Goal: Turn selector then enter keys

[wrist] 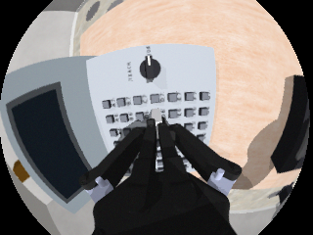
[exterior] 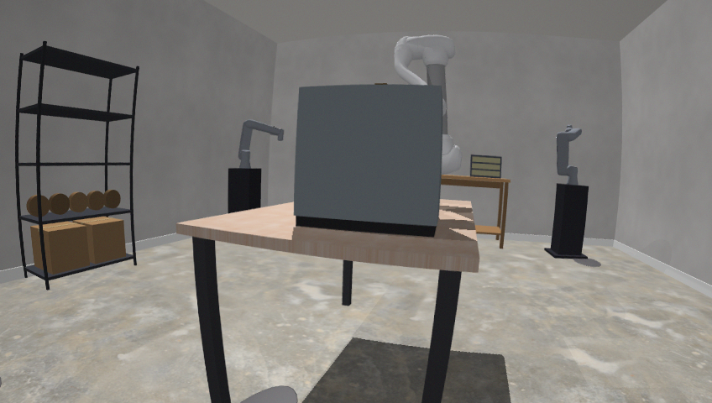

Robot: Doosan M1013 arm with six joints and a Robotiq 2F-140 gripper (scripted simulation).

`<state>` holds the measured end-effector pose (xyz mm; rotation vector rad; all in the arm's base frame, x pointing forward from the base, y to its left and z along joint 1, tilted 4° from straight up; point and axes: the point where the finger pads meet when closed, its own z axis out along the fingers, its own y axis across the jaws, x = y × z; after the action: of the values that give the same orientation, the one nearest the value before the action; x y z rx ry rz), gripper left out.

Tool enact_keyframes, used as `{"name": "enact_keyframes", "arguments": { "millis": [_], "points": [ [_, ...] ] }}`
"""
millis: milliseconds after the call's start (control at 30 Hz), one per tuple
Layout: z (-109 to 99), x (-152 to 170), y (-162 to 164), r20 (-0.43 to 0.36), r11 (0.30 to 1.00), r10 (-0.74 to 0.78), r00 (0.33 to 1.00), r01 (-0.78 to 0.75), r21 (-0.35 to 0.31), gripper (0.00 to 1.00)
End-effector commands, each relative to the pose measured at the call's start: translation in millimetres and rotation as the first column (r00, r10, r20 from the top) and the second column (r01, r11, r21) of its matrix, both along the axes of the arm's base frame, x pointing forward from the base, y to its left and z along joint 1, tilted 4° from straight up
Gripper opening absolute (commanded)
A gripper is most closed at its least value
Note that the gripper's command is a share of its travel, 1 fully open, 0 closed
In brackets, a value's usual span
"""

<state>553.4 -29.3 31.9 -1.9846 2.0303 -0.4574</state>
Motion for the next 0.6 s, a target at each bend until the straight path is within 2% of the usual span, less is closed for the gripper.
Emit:
{"name": "enact_keyframes", "arguments": {
  "millis": [0, 567],
  "points": [
    [1, 0, 0, 0.0, 1.0, 0.0, 1.0, 0.0, 0.0, 0.0],
    [21, -9, 1, 0.0, 1.0, 0.0, 1.0, 0.0, 0.0, 0.0]
  ]
}}
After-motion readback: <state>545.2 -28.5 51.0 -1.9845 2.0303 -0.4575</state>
